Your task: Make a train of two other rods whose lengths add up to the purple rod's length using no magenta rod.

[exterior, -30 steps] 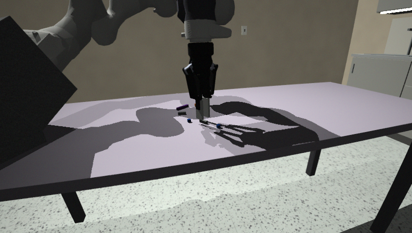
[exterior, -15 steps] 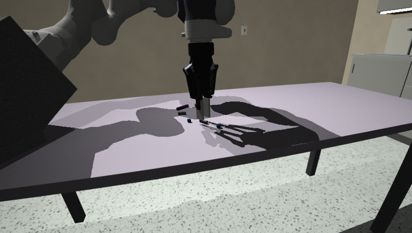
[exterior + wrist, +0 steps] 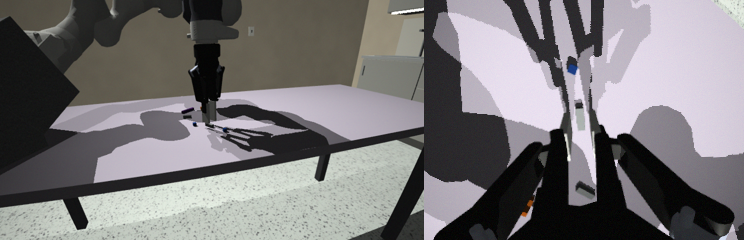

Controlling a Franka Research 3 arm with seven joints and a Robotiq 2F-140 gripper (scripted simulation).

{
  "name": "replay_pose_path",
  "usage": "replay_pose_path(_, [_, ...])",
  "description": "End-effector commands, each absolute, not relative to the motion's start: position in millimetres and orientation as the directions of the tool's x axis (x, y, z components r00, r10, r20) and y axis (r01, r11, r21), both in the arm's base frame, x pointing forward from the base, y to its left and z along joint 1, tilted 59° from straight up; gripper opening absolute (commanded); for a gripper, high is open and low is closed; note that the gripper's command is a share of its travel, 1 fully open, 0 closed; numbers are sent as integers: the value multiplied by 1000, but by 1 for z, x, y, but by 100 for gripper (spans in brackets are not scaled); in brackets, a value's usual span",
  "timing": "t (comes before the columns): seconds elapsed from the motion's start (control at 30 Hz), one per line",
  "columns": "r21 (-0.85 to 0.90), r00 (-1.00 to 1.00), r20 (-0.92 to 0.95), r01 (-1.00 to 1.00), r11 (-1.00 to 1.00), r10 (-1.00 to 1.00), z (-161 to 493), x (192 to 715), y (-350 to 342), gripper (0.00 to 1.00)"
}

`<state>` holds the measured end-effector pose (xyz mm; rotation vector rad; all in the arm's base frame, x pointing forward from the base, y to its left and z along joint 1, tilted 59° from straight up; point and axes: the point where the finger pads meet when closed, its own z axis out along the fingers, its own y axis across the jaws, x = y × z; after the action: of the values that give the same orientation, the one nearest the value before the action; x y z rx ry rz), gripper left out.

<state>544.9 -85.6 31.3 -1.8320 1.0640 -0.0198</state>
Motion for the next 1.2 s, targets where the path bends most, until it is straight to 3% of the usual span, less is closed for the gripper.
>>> replay_pose_path(0.0, [-747,618,-412,-650,-140,-669,31,546,-86,15])
replay_pose_path(1.17, [-747,618,-412,-650,-140,-669,27,549,-80,15])
